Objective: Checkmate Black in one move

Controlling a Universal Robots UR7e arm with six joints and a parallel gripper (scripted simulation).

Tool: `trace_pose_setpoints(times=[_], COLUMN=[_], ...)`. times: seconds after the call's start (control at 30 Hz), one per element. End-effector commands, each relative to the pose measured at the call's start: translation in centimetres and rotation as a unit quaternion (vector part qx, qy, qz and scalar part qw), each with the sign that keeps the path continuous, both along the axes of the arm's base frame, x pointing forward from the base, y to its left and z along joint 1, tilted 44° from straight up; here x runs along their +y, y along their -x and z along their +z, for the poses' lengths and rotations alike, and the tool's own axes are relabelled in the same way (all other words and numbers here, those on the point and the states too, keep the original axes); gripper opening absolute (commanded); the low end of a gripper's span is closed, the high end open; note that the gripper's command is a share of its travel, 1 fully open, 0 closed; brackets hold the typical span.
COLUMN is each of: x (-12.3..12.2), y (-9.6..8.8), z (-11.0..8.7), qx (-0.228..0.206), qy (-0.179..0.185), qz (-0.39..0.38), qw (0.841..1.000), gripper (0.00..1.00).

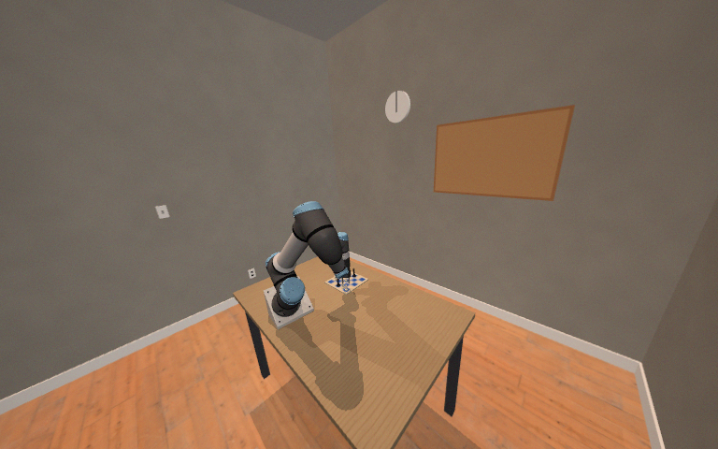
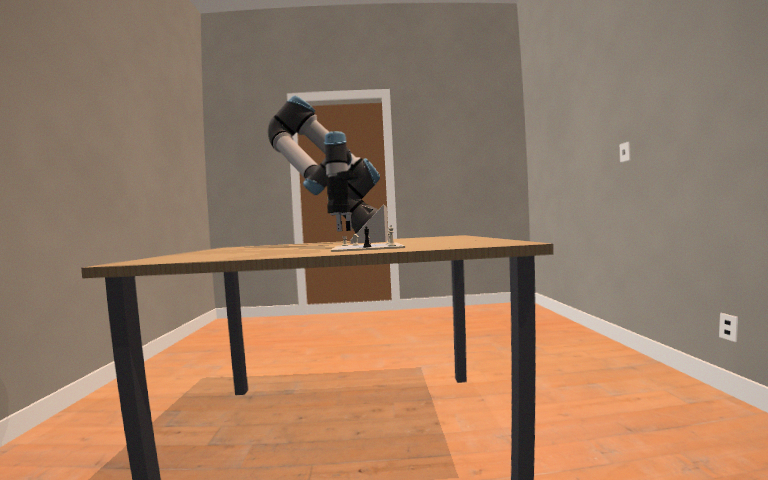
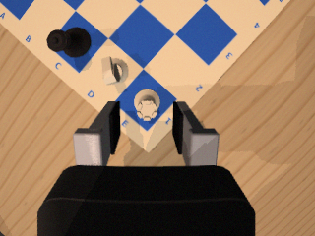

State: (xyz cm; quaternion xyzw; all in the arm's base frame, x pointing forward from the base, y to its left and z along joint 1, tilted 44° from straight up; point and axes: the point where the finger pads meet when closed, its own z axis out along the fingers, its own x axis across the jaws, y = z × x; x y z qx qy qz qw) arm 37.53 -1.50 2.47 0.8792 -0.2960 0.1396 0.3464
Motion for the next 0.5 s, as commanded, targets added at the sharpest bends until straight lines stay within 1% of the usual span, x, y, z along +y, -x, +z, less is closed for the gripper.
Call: trace_pose_setpoints(times=[0.0, 0.47], x=[-0.37, -0.71], y=[-0.04, -0.07], z=[-0.38, -0.75], qx=[0.0, 0.0], qy=[0.0, 0.0], qz=[0.0, 0.0], qw=[1.0, 1.0], gripper=[0.73, 0.73])
